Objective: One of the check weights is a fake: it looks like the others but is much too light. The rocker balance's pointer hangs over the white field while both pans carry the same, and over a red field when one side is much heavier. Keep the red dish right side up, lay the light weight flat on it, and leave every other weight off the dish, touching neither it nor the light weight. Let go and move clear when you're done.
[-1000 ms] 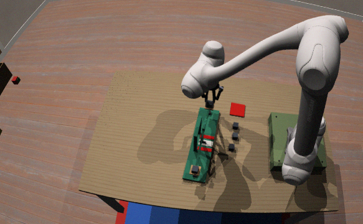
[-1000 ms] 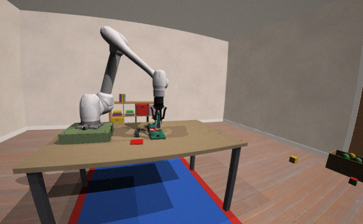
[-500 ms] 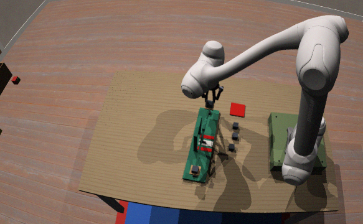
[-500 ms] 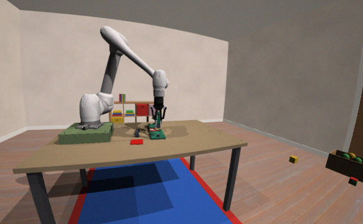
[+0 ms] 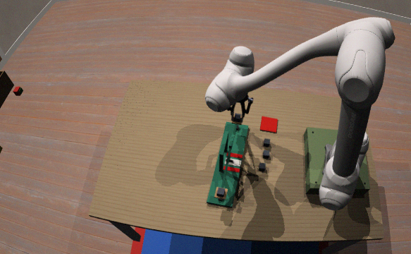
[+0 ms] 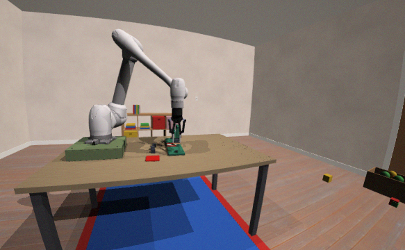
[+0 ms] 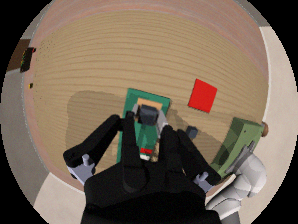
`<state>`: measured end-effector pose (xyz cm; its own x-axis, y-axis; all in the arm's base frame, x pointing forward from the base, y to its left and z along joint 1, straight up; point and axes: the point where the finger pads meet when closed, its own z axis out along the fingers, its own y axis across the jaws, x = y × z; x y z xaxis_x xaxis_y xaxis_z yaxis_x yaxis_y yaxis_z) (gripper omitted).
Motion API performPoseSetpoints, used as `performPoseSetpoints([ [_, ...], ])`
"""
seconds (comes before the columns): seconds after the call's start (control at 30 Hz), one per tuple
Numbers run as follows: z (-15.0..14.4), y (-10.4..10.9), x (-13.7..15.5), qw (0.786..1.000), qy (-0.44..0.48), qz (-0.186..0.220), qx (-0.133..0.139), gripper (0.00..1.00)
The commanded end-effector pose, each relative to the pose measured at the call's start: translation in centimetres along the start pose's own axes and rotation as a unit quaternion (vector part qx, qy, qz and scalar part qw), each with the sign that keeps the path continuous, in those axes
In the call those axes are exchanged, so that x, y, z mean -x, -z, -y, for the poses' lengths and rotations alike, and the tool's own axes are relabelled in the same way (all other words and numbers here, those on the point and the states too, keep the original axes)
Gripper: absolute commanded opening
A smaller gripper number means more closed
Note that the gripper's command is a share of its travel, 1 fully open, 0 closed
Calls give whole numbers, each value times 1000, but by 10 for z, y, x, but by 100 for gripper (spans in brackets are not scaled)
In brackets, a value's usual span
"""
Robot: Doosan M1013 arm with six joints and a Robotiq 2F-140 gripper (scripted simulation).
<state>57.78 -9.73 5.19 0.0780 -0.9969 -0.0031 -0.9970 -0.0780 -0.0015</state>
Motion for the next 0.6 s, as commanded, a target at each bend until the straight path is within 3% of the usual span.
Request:
performPoseSetpoints([
  [0.0, 1, -2, 1, 1000, -2, 0, -1, 35],
  [0.3, 1, 0, 1, 1000, -2, 0, -1, 35],
  [0.57, 1, 16, 1, 1000, -2, 0, -1, 35],
])
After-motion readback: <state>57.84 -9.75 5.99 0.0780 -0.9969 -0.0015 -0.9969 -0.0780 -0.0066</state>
